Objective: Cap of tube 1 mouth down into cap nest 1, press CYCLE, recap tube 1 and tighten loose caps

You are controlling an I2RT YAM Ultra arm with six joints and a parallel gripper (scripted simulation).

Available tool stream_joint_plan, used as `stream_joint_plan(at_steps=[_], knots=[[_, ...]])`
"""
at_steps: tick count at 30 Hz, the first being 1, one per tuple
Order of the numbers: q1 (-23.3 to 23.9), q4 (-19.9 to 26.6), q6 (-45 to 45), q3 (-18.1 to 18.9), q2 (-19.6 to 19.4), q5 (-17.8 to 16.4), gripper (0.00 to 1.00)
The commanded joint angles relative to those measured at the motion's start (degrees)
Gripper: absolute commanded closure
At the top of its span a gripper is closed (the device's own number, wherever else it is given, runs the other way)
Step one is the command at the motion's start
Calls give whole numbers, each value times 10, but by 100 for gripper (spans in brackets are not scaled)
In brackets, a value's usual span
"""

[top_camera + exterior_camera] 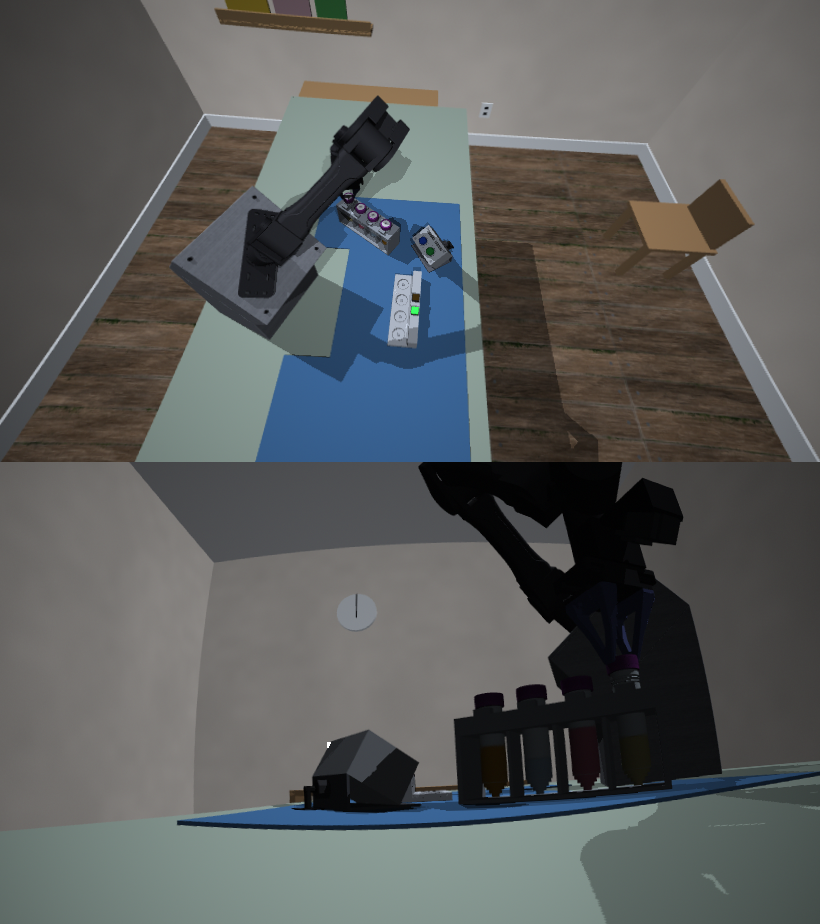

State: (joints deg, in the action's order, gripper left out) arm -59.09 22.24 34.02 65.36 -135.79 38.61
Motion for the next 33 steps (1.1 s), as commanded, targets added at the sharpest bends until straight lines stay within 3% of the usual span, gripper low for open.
stream_joint_plan(at_steps=[1,33], knots=[[-7,-1,-1,2,3,0,100],[5,-24,14,1,-9,0,100]])
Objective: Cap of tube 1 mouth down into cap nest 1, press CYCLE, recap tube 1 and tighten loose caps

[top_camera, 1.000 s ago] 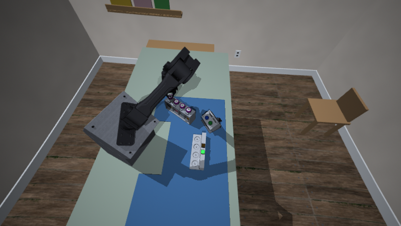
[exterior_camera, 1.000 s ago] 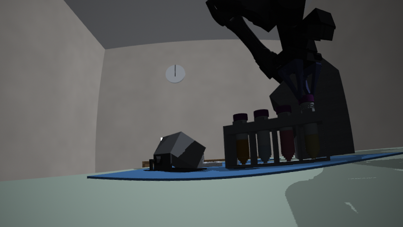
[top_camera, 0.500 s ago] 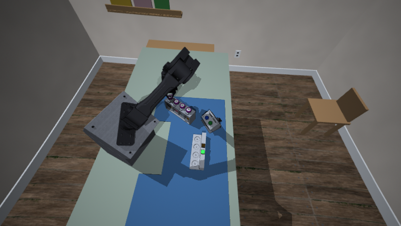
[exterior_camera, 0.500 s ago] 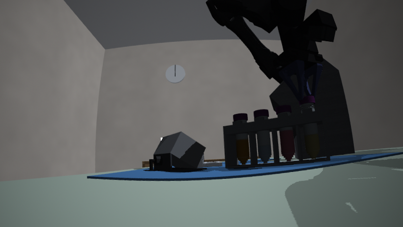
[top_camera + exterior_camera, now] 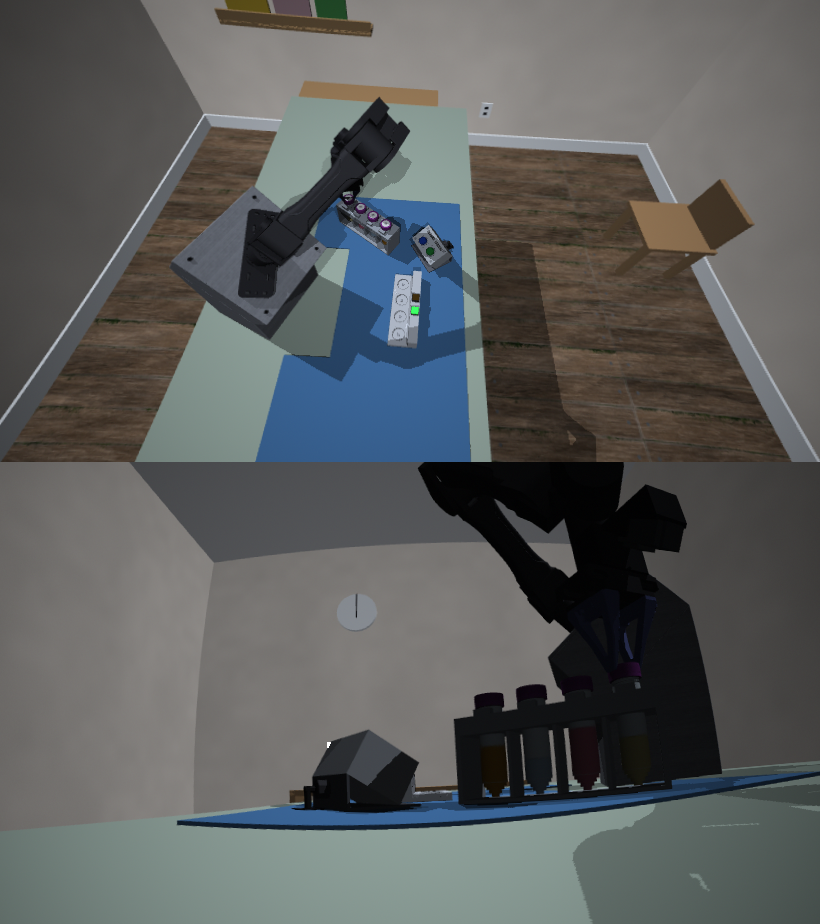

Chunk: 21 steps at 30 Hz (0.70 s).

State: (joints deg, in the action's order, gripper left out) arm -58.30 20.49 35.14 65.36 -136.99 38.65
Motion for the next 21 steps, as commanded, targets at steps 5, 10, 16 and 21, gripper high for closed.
stream_joint_plan(at_steps=[5,10,16,21], knots=[[-3,-7,3,0,3,0,100],[-3,-6,3,0,3,0,51],[-3,-6,3,0,3,0,51],[-3,-6,3,0,3,0,51]])
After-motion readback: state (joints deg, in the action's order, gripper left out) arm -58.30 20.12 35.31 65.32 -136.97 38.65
